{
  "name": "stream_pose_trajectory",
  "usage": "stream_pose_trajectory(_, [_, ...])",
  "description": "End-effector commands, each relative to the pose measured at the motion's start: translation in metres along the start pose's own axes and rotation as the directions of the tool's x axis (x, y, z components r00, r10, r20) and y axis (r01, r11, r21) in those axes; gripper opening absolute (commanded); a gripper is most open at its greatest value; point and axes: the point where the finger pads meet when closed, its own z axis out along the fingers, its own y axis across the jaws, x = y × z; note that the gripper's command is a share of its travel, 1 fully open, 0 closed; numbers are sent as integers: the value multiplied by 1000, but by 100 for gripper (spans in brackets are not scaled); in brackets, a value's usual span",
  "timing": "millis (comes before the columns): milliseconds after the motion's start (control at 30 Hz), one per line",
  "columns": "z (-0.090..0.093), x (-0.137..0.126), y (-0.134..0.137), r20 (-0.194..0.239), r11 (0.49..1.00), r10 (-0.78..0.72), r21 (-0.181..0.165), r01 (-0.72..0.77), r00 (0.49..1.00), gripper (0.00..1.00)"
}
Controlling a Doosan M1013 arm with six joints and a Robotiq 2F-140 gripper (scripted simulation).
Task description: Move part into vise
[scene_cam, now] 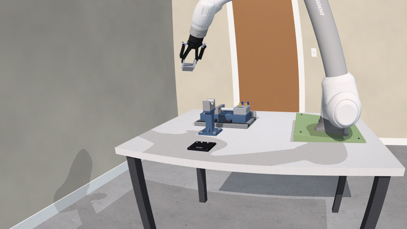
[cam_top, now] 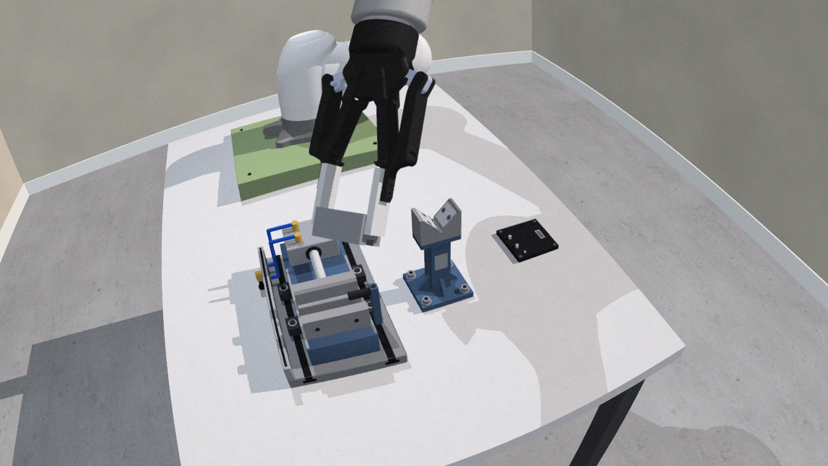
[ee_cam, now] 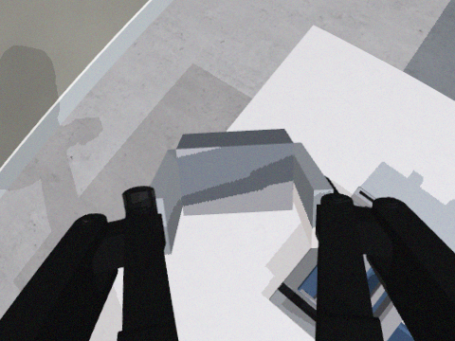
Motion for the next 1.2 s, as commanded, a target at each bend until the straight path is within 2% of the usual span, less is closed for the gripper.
stream_pose_trajectory(0, [4, 26, -9, -74, 995, -94, 36, 97, 993, 0])
stream_pose_trajectory(167, [3, 62, -28, -184, 964, -243, 65, 259, 952, 0])
stream_pose_trajectory(200, [3, 62, -28, -185, 963, -245, 65, 260, 952, 0])
stream_pose_trajectory(367, [-1, 93, -49, -294, 901, -391, 71, 428, 872, 0])
stream_pose_trajectory(467, [-2, 94, -50, -298, 898, -396, 70, 434, 868, 0])
stream_pose_trajectory(633, [-9, 118, -75, -403, 798, -535, 49, 601, 743, 0])
stream_pose_trajectory(667, [-9, 119, -75, -405, 795, -538, 48, 605, 739, 0])
stream_pose_trajectory(767, [-15, 129, -90, -460, 717, -611, 23, 697, 644, 0])
stream_pose_trajectory(800, [-15, 130, -91, -462, 715, -613, 22, 699, 641, 0])
stream_pose_trajectory(900, [-20, 137, -106, -510, 625, -675, -11, 781, 533, 0])
stream_pose_trajectory(933, [-21, 137, -107, -511, 621, -678, -13, 784, 528, 0])
stream_pose_trajectory(967, [-23, 139, -112, -526, 587, -696, -26, 809, 488, 0])
stream_pose_trajectory(1033, [-23, 139, -112, -526, 587, -696, -26, 809, 488, 0])
stream_pose_trajectory(1167, [-30, 142, -131, -574, 442, -754, -85, 893, 319, 0])
